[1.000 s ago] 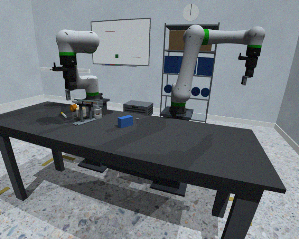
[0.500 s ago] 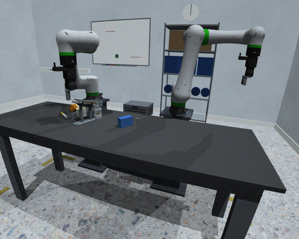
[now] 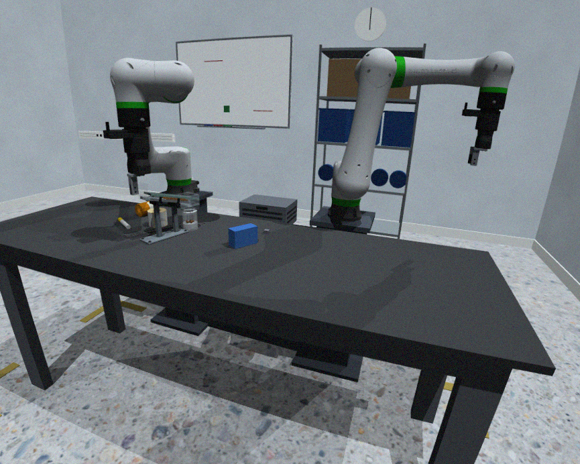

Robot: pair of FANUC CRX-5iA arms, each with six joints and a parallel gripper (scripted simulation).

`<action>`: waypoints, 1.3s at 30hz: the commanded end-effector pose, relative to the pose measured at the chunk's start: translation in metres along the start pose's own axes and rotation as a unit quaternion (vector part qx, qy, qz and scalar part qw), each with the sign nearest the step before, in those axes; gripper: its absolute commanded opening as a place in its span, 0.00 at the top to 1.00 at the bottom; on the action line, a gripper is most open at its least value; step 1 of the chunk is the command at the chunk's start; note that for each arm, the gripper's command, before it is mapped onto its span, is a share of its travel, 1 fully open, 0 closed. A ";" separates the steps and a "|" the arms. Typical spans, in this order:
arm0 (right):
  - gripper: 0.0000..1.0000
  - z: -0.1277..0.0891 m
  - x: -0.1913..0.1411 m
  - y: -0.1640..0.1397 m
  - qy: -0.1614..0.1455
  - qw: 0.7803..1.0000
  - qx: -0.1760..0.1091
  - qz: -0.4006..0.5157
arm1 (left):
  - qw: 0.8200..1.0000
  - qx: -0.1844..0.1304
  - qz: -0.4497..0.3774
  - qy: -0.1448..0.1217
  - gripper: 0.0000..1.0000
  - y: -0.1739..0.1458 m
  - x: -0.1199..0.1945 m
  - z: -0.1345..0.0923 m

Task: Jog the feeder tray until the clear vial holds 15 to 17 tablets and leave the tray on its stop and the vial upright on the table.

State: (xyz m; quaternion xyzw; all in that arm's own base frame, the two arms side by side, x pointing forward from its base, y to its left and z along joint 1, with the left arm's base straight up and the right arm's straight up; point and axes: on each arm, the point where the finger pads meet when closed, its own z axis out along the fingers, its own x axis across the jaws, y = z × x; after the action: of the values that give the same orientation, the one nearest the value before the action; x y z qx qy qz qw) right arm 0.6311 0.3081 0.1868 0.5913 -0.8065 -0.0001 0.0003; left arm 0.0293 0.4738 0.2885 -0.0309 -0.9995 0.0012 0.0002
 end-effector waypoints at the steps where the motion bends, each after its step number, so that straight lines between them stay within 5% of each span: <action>1: 1.00 -0.001 0.000 0.002 -0.001 1.000 0.001 0.000 | 1.000 -0.001 0.000 0.000 0.00 0.000 0.000 -0.001; 39: 1.00 0.003 0.000 0.018 -0.001 1.000 0.001 0.000 | 1.000 -0.001 0.000 0.000 0.00 0.000 0.000 -0.001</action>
State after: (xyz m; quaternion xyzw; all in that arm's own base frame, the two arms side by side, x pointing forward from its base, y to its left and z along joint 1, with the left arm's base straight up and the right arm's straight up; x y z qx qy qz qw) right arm 0.6075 0.3156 0.1804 0.5911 -0.8066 0.0003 -0.0001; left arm 0.0293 0.4738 0.2885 -0.0309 -0.9995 0.0012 0.0002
